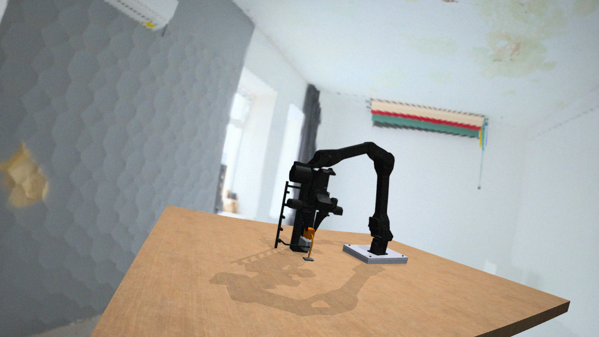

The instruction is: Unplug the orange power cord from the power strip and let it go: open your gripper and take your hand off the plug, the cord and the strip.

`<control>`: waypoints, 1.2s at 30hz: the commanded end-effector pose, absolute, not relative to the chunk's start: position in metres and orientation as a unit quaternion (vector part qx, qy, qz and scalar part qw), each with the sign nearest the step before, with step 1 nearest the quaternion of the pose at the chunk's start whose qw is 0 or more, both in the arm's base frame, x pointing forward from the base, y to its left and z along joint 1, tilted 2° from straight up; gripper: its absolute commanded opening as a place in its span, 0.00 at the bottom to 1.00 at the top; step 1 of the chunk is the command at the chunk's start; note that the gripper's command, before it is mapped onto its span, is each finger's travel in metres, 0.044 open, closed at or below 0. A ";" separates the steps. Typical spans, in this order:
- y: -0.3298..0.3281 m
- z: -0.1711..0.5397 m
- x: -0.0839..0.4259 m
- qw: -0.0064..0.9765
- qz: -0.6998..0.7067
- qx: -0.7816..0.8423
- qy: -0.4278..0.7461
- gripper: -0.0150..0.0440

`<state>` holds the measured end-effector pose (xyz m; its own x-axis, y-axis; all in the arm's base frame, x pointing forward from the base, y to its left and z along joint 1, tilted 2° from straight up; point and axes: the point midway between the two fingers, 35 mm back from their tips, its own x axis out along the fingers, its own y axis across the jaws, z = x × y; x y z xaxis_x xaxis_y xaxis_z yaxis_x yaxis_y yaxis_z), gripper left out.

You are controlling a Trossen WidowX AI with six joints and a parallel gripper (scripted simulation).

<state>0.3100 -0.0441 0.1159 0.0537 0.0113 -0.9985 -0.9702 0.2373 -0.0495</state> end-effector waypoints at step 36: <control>0.000 0.117 0.318 0.575 0.431 -0.443 0.536 0.39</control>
<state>0.3177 0.0036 0.1164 0.0414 0.0089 -0.9991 -0.9719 0.2323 -0.0382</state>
